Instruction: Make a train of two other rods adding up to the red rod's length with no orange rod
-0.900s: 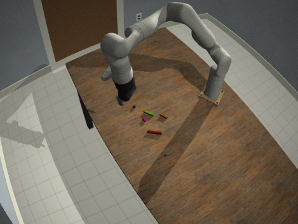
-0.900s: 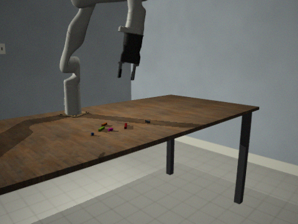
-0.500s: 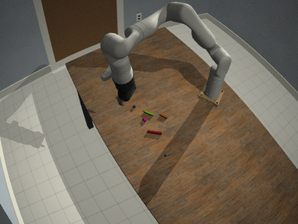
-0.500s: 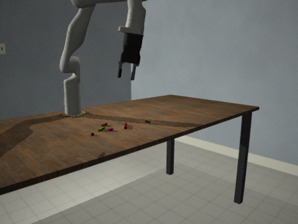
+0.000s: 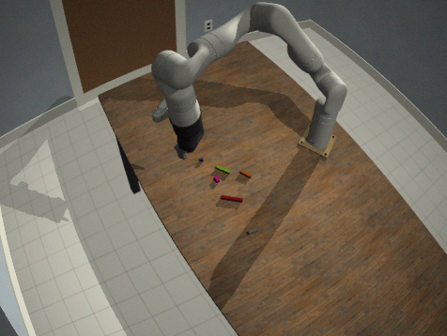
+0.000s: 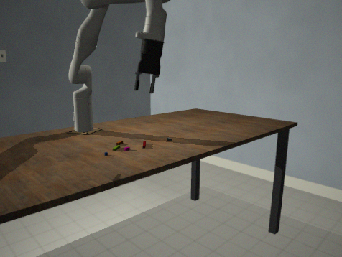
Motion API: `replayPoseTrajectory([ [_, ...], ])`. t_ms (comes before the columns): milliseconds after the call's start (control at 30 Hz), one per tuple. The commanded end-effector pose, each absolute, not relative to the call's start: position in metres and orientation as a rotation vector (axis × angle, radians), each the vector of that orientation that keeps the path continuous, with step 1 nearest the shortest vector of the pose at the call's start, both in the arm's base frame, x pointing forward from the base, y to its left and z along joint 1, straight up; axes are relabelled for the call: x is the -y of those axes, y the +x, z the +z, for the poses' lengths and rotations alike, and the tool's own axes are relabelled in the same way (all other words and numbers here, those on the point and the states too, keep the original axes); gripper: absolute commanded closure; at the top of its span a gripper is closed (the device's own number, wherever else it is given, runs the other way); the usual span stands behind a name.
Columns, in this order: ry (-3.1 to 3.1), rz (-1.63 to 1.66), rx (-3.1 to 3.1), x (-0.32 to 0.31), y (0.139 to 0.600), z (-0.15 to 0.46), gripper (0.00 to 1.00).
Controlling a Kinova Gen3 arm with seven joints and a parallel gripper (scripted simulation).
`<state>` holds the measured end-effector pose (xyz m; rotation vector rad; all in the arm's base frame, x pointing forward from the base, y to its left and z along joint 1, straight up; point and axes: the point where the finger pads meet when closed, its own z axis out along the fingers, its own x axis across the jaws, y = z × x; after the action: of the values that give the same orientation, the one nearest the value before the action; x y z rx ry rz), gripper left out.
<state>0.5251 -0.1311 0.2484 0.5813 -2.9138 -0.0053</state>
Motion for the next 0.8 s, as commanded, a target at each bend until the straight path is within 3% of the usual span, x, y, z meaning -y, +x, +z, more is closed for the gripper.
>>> replayPoseTrajectory([
  [0, 0.631, 0.009, 2.916, 0.136, 0.524, 0.246, 0.0],
  [333, 0.82, 0.025, 2.891, 0.146, 0.508, 0.217, 0.0],
  [767, 1.275, 0.049, 2.774, 0.15, 0.452, 0.156, 0.0],
])
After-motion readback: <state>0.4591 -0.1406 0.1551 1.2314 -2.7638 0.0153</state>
